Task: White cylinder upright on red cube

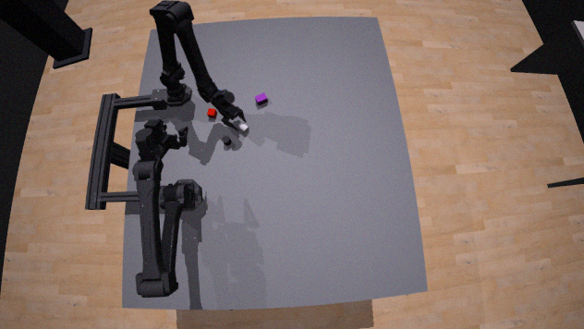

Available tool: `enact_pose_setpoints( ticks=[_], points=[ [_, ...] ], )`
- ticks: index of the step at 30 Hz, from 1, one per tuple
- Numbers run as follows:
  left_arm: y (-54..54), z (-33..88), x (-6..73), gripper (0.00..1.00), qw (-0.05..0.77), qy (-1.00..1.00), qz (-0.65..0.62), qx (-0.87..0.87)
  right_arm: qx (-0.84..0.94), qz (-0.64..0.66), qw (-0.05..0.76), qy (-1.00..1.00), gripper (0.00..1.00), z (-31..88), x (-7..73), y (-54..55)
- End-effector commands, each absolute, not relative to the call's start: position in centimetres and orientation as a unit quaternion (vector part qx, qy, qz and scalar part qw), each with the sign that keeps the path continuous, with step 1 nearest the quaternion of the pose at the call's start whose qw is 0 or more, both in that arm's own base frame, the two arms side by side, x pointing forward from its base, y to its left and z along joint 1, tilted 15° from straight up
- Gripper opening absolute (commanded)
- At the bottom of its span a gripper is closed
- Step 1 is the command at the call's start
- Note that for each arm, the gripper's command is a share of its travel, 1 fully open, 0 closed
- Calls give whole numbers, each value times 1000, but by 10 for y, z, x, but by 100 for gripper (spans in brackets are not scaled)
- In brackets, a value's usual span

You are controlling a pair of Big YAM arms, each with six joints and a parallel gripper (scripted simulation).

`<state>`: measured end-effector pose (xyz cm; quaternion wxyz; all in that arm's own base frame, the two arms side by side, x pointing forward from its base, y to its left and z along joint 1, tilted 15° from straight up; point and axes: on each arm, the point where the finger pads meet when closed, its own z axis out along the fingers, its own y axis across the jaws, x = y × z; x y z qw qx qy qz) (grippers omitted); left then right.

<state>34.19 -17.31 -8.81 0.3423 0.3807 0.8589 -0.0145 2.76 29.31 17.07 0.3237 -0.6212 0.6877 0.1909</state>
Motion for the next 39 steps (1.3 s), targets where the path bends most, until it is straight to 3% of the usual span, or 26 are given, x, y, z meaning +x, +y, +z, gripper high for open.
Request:
enact_pose_setpoints(
  ticks=[1, 12, 13, 32, 35, 36, 39],
  points=[
    [-184, -89, 355, 64, 355, 851, -16, 387, -611, 206, 334, 687, 100, 194, 26, 303],
    [-187, -98, 361, 64, 355, 851, -16, 387, -611, 206, 334, 687, 100, 194, 26, 303],
    [-187, -98, 361, 56, 355, 851, -16, 387, -611, 206, 334, 687, 100, 194, 26, 303],
    [-182, -94, 356, 34, 357, 851, -15, 385, -611, 206, 334, 687, 100, 194, 26, 303],
    [-182, -94, 356, 0, 357, 851, -15, 385, -611, 206, 334, 687, 100, 194, 26, 303],
    [-182, -94, 356, 0, 357, 851, -15, 385, -611, 206, 334, 687, 100, 194, 26, 303],
    [-185, -91, 349, 34, 348, 853, -18, 388, -611, 206, 334, 687, 100, 194, 26, 303]
  ],
)
